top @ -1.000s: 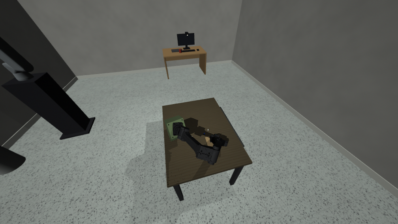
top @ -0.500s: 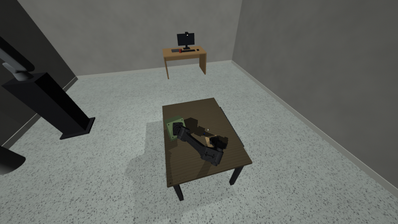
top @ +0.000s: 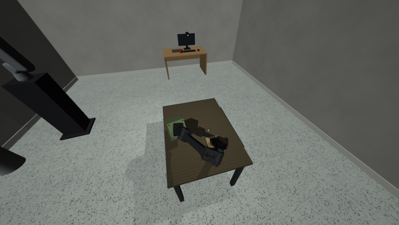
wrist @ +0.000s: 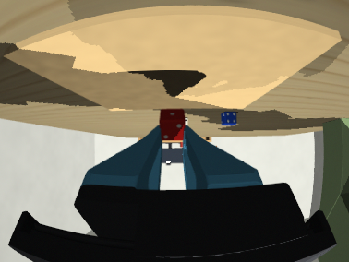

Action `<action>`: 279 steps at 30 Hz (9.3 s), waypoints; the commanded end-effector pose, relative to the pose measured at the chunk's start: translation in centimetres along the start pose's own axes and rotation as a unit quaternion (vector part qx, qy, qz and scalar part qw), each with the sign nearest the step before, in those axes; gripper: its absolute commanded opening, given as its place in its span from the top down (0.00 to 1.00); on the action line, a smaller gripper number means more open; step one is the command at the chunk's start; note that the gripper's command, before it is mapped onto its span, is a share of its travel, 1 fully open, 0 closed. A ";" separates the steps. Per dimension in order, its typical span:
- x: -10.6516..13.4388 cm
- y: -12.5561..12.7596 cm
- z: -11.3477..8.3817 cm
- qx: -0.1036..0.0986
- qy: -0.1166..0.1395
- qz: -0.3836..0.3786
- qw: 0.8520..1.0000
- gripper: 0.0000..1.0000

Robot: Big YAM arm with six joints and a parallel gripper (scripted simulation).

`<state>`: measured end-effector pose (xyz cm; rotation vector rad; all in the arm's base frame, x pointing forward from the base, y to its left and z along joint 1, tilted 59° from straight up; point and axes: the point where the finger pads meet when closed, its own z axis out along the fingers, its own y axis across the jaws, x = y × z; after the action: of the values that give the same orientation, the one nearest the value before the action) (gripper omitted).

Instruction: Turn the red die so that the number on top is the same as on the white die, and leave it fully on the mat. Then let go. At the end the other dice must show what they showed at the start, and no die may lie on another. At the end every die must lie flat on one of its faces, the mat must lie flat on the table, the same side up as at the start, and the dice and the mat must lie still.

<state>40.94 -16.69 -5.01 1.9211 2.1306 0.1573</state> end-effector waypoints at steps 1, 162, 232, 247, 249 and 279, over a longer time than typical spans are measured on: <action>0.0 0.1 0.2 -0.004 0.000 -0.004 1.000 0.89; -0.8 -0.6 -1.4 0.002 0.003 -0.003 1.000 0.70; 8.6 1.1 -6.5 -0.014 -0.423 0.001 0.906 0.00; 9.4 1.5 -7.2 -0.022 -0.421 0.001 0.907 0.00; 9.8 1.5 -7.5 -0.022 -0.421 0.001 0.907 0.00; 12.9 0.6 -10.5 -0.010 -0.423 0.007 0.906 0.00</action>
<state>37.23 -3.01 2.87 1.5505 1.5224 -0.5709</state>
